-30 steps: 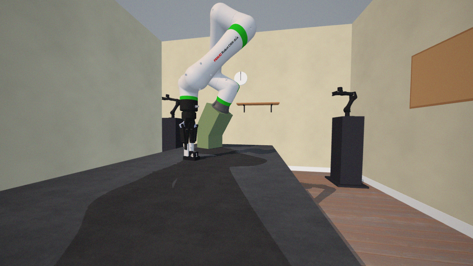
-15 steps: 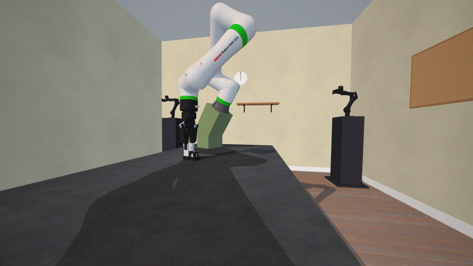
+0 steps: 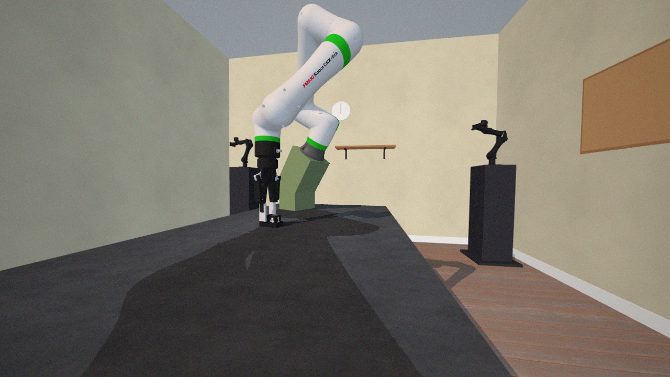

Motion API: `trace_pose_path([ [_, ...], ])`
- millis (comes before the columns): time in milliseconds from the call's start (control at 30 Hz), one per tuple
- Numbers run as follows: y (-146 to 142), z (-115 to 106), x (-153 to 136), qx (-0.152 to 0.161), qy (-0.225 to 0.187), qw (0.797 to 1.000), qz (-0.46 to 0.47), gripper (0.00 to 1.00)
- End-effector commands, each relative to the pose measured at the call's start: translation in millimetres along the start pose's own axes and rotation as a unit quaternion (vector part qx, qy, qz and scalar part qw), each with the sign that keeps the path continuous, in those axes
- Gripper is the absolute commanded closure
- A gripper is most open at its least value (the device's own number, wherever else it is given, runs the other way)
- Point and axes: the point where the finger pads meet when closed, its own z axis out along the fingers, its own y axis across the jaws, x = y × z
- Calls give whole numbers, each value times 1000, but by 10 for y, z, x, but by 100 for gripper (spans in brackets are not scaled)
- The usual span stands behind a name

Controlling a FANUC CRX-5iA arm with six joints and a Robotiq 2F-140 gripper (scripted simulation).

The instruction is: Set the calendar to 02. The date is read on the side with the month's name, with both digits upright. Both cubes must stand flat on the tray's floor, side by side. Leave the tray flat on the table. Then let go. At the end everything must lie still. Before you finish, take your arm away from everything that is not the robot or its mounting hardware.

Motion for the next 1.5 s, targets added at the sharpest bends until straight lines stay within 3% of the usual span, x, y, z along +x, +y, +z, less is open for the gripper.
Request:
trace_pose_path([
  [0, -2, -1, 1, 0, 0, 1000, 0, 71],
  [367, -2, -51, 1, 0, 0, 1000, 0, 71],
  [800, -1, -656, 1, 0, 0, 1000, 0, 71],
  [1233, -1, -901, 1, 0, 0, 1000, 0, 71],
  [1267, -1, -901, 1, 0, 0, 1000, 0, 0],
  [1467, -1, -901, 1, 0, 0, 1000, 0, 0],
])
